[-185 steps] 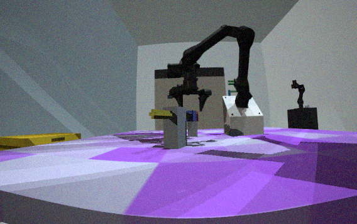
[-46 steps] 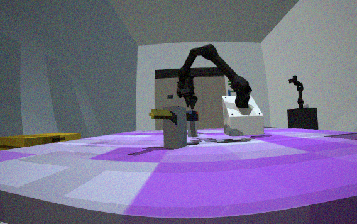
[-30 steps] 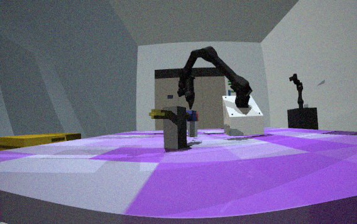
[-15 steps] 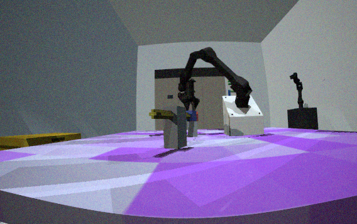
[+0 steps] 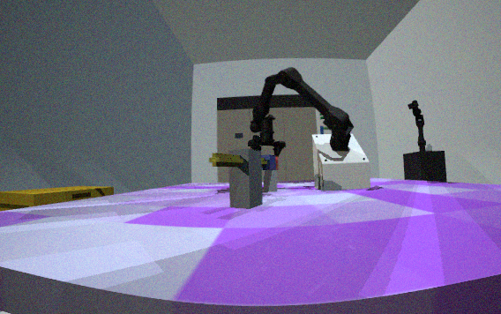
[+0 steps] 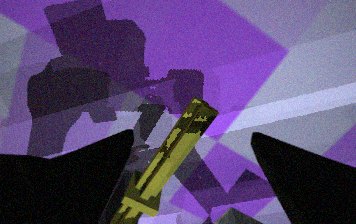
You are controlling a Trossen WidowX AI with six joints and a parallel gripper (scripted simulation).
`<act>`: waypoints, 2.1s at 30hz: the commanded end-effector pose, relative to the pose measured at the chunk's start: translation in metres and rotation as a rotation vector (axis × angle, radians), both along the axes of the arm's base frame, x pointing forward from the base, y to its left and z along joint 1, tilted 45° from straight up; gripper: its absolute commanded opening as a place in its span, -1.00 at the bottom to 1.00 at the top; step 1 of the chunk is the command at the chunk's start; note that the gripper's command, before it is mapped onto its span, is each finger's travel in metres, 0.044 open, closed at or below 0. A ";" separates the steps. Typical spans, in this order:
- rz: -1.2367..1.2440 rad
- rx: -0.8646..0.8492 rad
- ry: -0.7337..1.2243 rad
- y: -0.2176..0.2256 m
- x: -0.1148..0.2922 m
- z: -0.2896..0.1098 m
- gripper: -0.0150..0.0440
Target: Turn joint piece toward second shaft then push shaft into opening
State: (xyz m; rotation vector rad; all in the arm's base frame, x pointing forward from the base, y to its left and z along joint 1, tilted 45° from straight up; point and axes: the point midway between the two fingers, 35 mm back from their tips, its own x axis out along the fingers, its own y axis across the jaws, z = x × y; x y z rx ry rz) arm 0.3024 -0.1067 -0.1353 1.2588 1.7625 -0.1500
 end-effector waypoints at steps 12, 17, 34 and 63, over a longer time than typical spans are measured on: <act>-0.362 -0.006 0.332 0.018 -0.003 -0.015 1.00; -0.399 -0.008 0.366 0.020 -0.004 -0.017 1.00; -0.399 -0.007 0.366 0.038 -0.004 -0.035 1.00; -0.399 -0.006 0.367 0.043 -0.004 -0.038 -0.17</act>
